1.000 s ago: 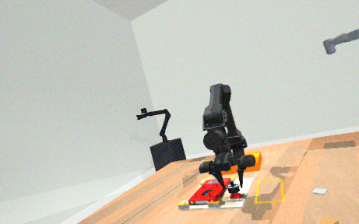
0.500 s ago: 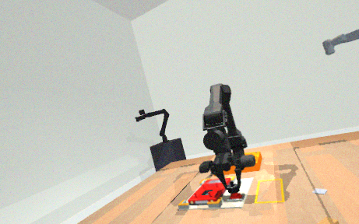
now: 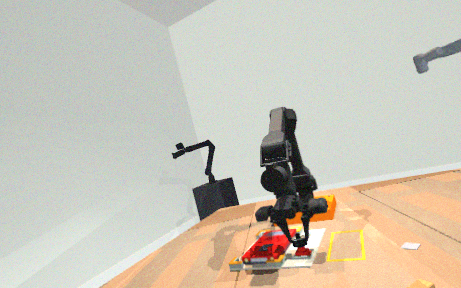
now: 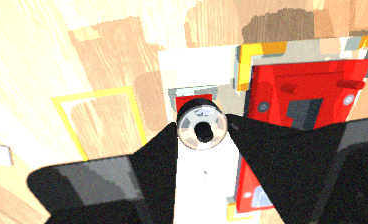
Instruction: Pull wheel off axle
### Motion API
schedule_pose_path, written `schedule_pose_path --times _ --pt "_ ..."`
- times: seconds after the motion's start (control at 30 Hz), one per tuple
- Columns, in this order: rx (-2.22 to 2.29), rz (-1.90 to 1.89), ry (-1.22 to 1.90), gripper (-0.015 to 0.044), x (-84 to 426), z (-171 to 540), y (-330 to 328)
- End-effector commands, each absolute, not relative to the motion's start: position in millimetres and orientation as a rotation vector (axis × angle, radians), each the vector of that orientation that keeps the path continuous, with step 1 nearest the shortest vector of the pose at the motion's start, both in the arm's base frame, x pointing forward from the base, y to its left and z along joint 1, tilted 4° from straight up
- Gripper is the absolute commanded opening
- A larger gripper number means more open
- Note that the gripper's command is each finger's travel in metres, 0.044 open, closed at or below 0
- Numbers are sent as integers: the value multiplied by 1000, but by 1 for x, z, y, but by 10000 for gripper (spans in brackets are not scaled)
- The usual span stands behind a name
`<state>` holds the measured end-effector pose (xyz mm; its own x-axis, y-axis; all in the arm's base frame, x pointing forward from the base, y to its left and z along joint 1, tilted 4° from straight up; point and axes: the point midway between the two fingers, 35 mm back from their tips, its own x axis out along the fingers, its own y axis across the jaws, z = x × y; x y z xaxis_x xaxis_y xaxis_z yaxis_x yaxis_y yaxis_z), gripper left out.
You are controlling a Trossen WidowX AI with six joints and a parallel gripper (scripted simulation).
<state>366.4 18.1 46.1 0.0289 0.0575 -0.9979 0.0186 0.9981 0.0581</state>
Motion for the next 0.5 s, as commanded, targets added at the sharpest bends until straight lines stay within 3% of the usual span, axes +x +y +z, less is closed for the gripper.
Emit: schedule_pose_path --times 0.0,0.47 --pt "61 31 1536 0 367 50 18" --pt "61 31 1537 0 367 54 18"
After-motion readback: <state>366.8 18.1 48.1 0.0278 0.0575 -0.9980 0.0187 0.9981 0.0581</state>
